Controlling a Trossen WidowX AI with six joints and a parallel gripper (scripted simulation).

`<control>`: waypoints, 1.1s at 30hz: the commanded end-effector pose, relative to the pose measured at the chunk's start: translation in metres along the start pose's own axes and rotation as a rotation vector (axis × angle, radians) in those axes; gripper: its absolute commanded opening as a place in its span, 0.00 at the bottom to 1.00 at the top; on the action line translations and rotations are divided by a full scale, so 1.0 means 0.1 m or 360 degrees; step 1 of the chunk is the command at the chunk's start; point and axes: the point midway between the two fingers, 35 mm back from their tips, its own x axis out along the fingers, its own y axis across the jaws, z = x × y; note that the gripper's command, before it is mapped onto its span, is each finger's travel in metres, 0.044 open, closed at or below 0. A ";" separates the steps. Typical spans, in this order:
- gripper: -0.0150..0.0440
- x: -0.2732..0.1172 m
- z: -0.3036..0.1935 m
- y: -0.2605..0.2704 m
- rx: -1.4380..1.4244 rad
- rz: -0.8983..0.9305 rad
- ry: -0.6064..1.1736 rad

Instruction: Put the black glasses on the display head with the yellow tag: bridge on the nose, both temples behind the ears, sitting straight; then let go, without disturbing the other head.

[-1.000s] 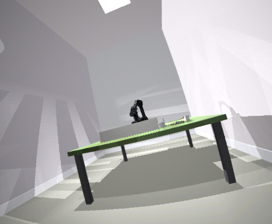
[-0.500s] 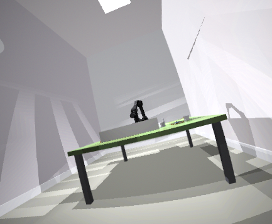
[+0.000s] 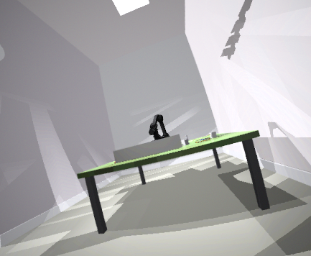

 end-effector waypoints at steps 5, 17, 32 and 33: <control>0.34 0.00 0.00 0.00 0.0000 -0.0001 0.0000; 0.25 0.00 0.00 0.00 0.0000 -0.0001 0.0000; 0.25 -0.67 0.00 -0.06 0.0003 0.0003 -0.0001; 0.25 -0.72 0.00 -0.06 0.0004 0.0003 -0.0001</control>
